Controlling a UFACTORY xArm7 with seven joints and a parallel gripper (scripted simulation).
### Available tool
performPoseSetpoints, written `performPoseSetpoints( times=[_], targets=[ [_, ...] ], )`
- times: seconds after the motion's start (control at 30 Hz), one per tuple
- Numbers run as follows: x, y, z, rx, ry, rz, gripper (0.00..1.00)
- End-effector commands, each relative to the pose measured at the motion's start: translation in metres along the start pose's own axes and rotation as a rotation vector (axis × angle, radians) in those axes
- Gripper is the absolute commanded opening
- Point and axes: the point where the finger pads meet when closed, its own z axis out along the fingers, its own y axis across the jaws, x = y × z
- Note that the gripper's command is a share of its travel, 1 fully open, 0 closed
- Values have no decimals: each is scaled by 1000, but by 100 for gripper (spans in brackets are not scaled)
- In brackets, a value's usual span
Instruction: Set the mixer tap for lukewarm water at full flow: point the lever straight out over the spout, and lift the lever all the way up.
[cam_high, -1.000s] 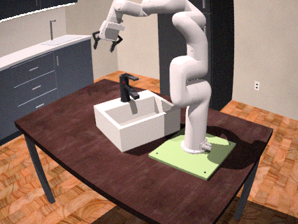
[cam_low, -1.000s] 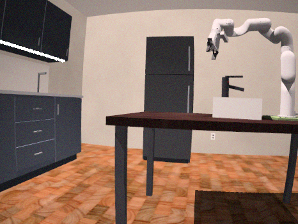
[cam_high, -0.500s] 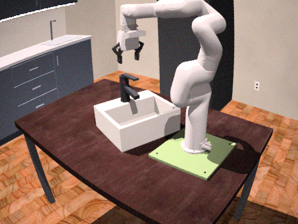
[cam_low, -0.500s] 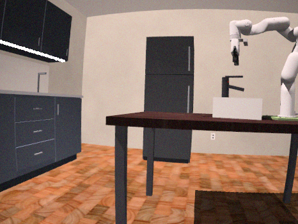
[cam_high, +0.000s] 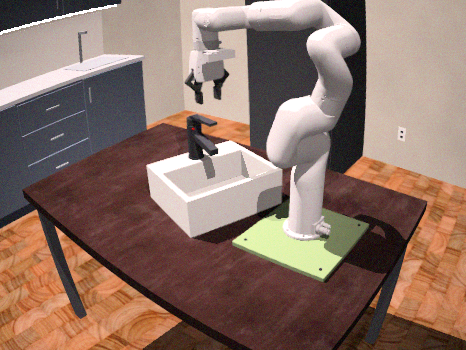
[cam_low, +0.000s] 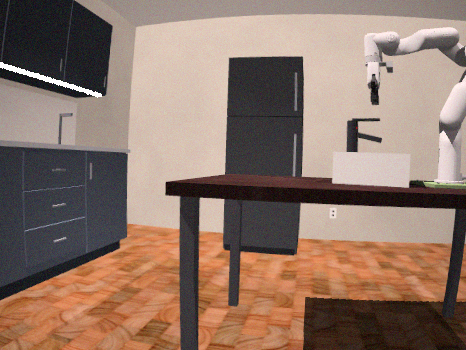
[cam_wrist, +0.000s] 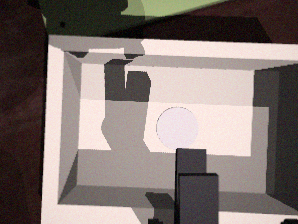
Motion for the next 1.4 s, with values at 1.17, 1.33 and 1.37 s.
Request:
performPoseSetpoints(
  times=[1.17, 1.33, 1.37],
  targets=[
    [0, 0, -2, 0, -4, 0, 0],
    [0, 0, -2, 0, -4, 0, 66],
    [0, 0, -2, 0, -4, 0, 66]
  ],
)
